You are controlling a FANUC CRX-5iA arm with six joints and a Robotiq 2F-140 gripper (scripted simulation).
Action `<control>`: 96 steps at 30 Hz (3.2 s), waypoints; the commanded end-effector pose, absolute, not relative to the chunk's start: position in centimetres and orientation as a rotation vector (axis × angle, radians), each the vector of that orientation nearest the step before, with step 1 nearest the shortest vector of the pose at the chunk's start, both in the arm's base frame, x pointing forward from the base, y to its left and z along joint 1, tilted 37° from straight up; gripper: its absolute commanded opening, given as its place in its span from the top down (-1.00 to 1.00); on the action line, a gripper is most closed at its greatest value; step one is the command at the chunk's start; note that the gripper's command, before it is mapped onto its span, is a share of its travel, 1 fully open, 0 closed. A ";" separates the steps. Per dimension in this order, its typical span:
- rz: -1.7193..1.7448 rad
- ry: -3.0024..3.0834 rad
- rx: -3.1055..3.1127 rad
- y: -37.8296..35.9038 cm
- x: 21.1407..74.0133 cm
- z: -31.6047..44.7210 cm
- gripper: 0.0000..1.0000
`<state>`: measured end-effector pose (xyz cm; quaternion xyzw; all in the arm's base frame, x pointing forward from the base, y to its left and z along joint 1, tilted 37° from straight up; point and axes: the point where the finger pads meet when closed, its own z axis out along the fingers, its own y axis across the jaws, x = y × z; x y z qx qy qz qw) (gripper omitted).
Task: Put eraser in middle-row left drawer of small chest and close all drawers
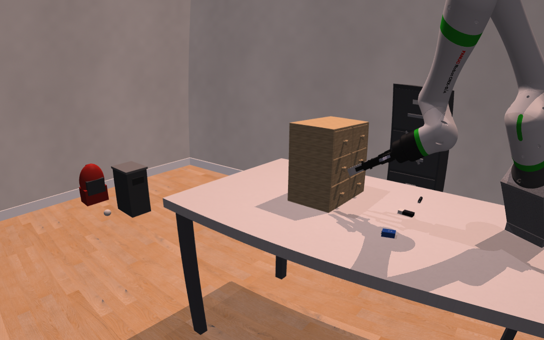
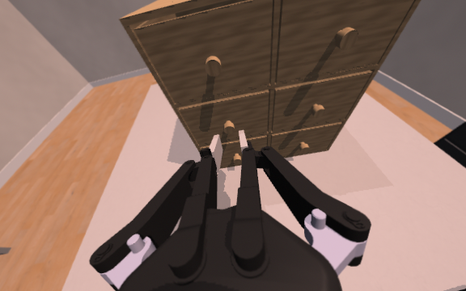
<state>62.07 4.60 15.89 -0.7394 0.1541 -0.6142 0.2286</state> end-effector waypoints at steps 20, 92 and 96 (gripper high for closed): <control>-1.691 0.424 -2.036 4.2 64.8 16.8 0.60; -1.691 0.424 -2.036 4.3 64.1 16.5 0.84; -1.691 0.424 -2.036 4.4 63.8 16.4 0.84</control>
